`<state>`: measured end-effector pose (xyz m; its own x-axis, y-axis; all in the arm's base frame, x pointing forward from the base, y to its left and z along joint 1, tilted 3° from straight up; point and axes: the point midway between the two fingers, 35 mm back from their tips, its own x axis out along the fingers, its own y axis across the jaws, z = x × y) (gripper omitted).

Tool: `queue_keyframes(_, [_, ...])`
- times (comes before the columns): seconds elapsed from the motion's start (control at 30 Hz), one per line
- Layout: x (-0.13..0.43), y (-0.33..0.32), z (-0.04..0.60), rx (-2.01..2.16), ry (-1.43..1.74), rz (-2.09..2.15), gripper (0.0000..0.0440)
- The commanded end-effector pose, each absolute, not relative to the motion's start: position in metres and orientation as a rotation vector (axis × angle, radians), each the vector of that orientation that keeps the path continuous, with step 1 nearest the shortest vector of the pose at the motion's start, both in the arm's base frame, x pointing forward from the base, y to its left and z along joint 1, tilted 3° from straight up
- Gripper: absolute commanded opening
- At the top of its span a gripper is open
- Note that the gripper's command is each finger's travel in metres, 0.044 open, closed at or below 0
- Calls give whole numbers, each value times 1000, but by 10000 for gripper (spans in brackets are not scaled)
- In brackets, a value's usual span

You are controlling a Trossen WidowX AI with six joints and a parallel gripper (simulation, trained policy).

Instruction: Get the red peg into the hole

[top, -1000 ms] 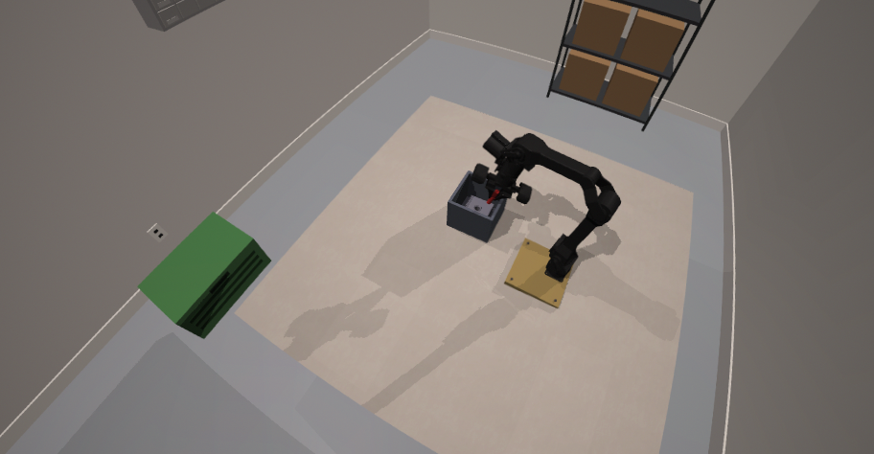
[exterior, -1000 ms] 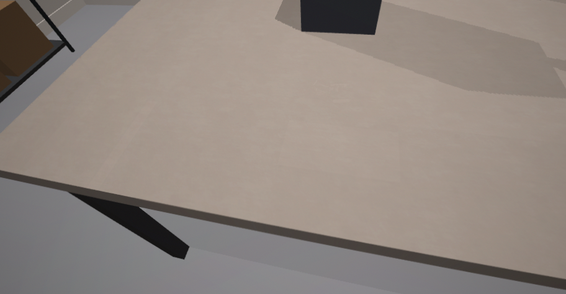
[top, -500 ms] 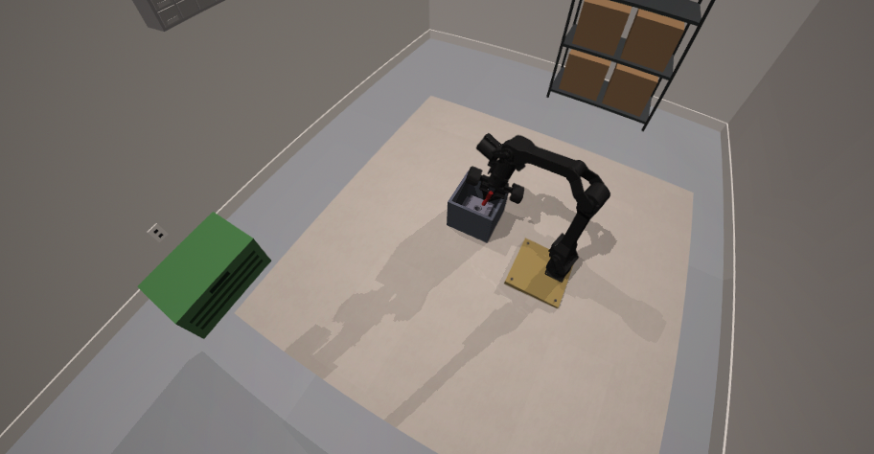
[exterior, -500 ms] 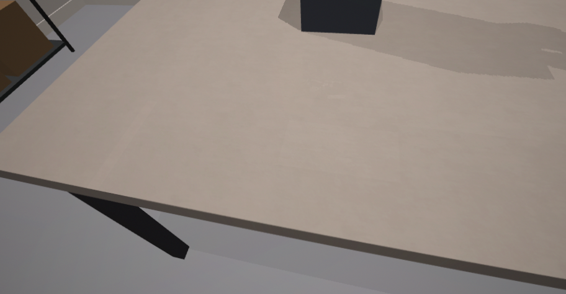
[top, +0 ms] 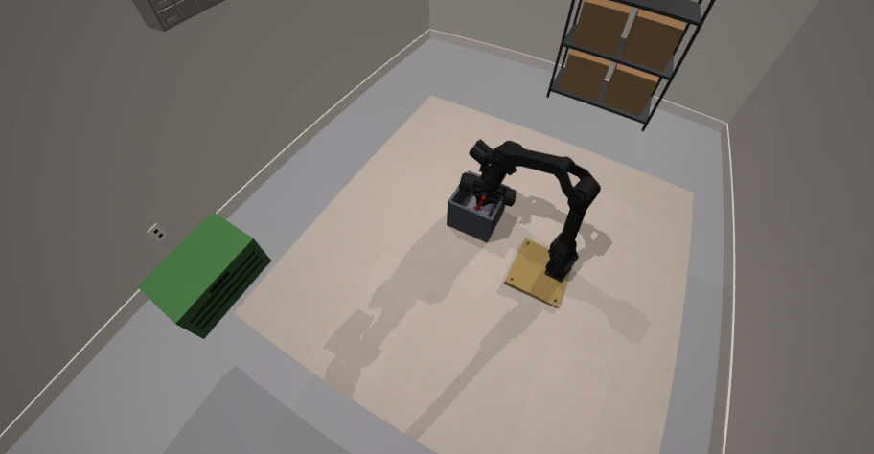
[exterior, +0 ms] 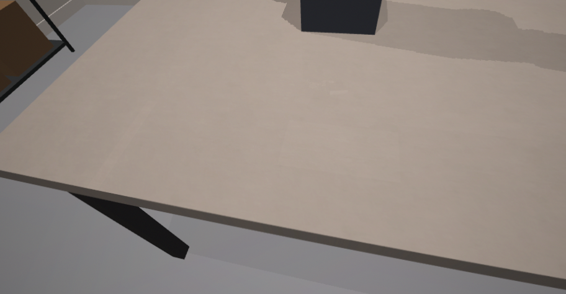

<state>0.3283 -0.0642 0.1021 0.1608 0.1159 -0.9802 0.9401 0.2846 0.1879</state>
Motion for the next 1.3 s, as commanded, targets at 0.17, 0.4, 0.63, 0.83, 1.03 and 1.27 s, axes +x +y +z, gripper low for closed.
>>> queue_keyframes(0.17, [326,-63,76,1078,1334,-810,16])
queue_keyframes(0.4, [321,-64,62,1044,1378,-818,146])
queue_keyframes(0.63, [320,-71,66,1067,1413,-821,160])
queue_keyframes(0.83, [326,-77,76,1104,1408,-790,161])
queue_keyframes(1.03, [335,-79,86,1137,1395,-748,160])
queue_keyframes(1.27, [348,-83,102,1172,1360,-687,154])
